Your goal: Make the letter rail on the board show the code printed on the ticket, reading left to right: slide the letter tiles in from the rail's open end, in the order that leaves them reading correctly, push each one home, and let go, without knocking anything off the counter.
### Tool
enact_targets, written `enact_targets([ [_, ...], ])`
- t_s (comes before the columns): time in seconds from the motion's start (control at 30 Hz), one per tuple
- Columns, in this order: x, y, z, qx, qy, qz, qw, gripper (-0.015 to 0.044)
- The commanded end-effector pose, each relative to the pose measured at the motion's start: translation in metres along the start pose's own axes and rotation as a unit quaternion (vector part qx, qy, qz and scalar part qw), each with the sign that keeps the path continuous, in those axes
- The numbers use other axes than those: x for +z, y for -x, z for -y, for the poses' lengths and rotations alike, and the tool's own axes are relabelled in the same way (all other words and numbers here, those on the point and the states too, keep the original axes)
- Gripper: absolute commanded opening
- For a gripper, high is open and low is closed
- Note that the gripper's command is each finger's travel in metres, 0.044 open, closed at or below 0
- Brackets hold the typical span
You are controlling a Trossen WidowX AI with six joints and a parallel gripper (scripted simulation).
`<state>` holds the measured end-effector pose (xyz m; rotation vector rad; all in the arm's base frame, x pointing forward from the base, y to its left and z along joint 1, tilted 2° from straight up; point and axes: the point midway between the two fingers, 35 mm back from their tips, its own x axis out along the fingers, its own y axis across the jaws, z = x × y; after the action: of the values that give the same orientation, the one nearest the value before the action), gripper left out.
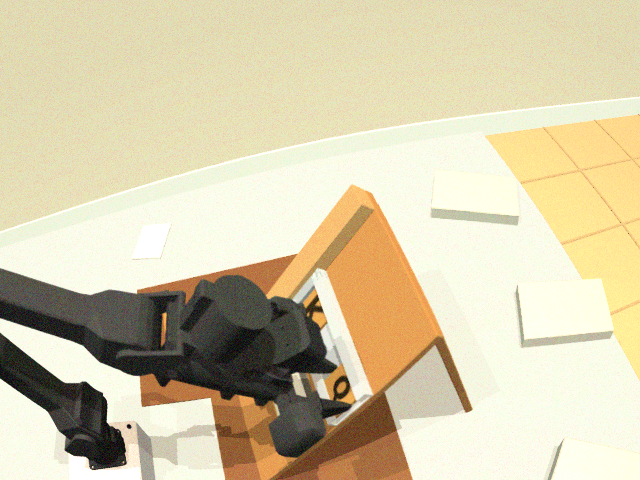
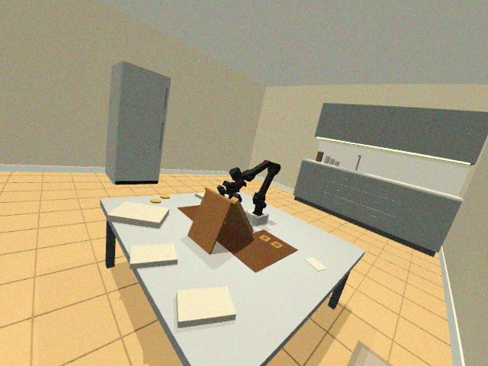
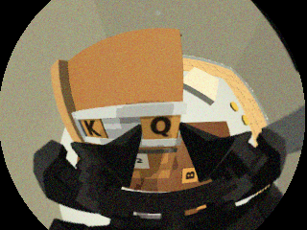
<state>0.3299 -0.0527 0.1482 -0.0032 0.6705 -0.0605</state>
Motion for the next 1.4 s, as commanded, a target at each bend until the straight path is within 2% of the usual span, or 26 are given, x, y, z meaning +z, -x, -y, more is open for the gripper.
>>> enact_targets([
  [0.0, -0.002, 0.0, -0.003, 0.0, -0.001, 0.0, 1.0, 0.0],
  [1.37, -0.001, 0.0, -0.024, 0.0, -0.002, 0.0, 1.0, 0.0],
])
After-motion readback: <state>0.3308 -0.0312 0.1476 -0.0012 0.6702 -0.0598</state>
